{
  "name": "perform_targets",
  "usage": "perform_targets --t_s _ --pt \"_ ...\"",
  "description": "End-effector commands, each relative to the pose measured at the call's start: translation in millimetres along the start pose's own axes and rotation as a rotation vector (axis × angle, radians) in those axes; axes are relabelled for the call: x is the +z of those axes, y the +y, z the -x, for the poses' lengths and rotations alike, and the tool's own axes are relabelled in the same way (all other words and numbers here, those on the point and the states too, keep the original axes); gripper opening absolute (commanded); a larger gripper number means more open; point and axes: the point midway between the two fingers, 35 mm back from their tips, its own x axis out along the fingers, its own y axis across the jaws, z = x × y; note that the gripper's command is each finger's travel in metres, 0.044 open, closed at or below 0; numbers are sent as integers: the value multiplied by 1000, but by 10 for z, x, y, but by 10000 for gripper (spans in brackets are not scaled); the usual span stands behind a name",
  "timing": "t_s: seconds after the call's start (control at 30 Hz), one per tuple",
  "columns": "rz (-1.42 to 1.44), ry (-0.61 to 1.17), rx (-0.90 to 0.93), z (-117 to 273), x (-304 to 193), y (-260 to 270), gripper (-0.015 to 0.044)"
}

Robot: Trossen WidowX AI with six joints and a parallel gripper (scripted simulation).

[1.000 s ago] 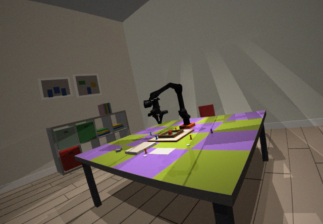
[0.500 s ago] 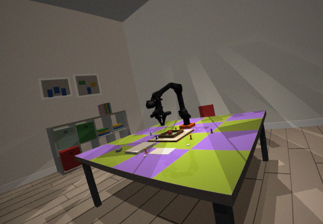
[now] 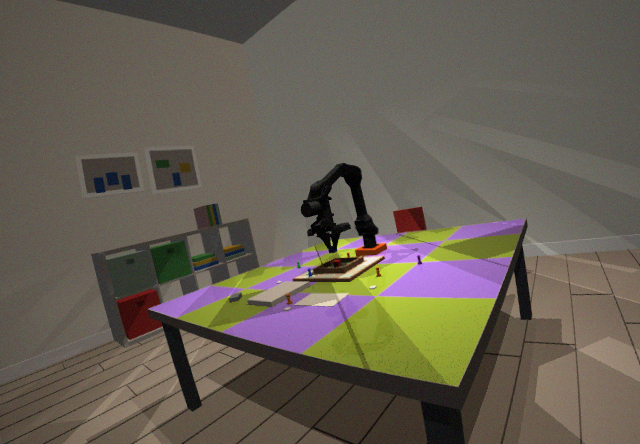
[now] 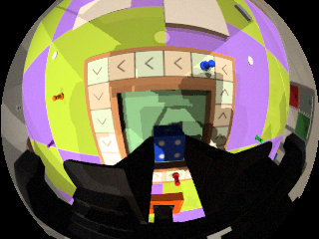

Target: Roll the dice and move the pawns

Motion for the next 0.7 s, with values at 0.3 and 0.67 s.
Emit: perform_targets --t_s 0.3,0.67 --pt "-26 -120 -6 -92 89 272 0" --pt "-19 -493 -19 -167 161 267 0"
